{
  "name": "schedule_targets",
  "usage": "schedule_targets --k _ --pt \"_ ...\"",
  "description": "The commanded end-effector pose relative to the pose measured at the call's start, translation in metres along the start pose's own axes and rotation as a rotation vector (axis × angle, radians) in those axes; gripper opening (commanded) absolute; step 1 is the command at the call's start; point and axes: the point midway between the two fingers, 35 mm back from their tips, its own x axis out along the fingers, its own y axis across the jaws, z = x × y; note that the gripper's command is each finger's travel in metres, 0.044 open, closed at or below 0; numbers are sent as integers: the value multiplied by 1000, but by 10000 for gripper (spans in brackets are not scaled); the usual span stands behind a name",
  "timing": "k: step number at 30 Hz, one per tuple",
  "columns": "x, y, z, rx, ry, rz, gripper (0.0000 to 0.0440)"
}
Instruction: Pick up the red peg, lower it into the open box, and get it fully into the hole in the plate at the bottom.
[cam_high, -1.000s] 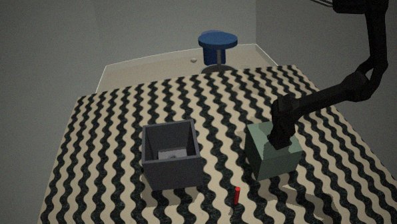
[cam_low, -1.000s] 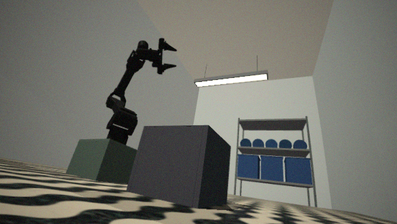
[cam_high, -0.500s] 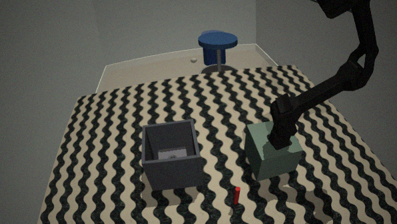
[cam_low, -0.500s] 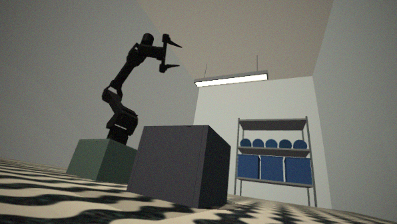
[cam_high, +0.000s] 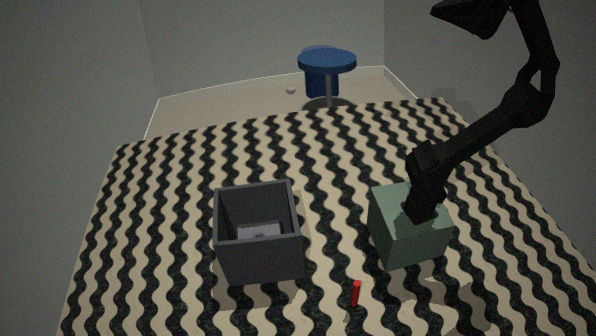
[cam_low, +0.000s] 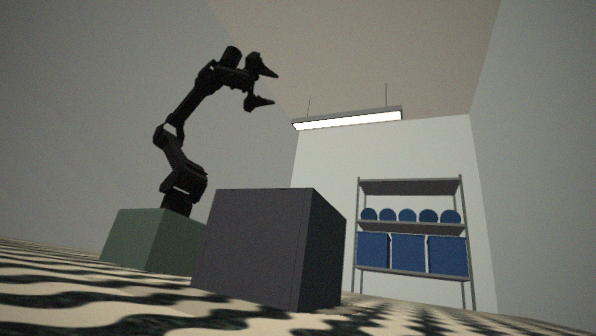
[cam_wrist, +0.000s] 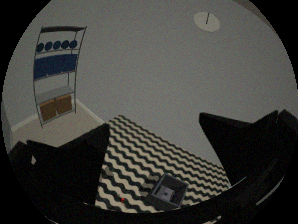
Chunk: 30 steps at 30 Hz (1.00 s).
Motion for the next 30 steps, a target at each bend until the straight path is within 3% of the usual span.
schedule_targets --k 1,16,30 --pt "8 -2 -19 122 77 0 440" --pt "35 6 -69 558 334 24 440" --pt "54 23 -113 918 605 -45 440"
